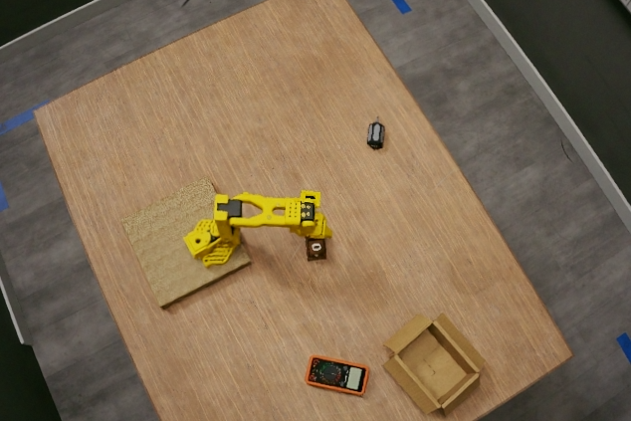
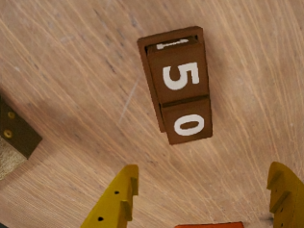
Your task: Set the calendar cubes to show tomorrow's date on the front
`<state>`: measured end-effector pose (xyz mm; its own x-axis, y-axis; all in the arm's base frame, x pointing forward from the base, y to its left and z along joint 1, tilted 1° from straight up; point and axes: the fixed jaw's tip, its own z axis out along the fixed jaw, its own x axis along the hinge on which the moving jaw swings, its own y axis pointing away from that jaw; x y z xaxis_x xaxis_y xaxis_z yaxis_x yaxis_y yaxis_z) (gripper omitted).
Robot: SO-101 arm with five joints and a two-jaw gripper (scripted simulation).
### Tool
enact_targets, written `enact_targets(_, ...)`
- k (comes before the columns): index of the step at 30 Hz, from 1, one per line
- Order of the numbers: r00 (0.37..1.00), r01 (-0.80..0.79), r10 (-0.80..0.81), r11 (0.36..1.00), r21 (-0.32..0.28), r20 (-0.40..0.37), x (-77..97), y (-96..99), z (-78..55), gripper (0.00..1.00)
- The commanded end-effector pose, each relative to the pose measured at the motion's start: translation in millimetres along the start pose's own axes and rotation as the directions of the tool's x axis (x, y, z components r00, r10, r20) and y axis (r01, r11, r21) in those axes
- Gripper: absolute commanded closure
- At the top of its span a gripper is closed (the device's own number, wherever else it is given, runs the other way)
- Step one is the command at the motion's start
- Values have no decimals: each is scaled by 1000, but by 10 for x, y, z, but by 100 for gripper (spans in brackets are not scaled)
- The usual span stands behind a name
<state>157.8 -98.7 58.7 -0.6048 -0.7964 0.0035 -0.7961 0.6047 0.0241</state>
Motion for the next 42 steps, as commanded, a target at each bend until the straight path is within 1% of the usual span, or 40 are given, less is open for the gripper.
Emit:
enact_targets(1, 995, -97, 97, 995, 11, 3, -98, 89, -56, 64)
enact_targets(3, 989, -151, 151, 988, 14, 4, -142, 128, -80, 64)
enact_targets(5, 989, -151, 151, 988, 14, 4, -142, 128, -80, 64)
enact_targets(10, 957, -290, 290, 957, 24, 11, -249, 238, -136, 64)
enact_targets(15, 903, -429, 428, 903, 30, 23, -346, 356, -184, 64)
enact_targets(20, 833, -554, 553, 832, 33, 37, -424, 474, -220, 64)
enact_targets(22, 833, -554, 553, 832, 33, 37, -424, 474, -220, 64)
enact_targets(29, 724, -689, 687, 724, 29, 55, -499, 616, -251, 64)
enact_targets(36, 634, -773, 771, 634, 22, 68, -540, 716, -263, 64)
enact_targets(37, 624, -781, 779, 624, 21, 70, -543, 726, -264, 64)
enact_targets(39, 624, -781, 779, 624, 21, 70, -543, 726, -264, 64)
enact_targets(42, 599, -800, 797, 599, 18, 73, -552, 751, -266, 64)
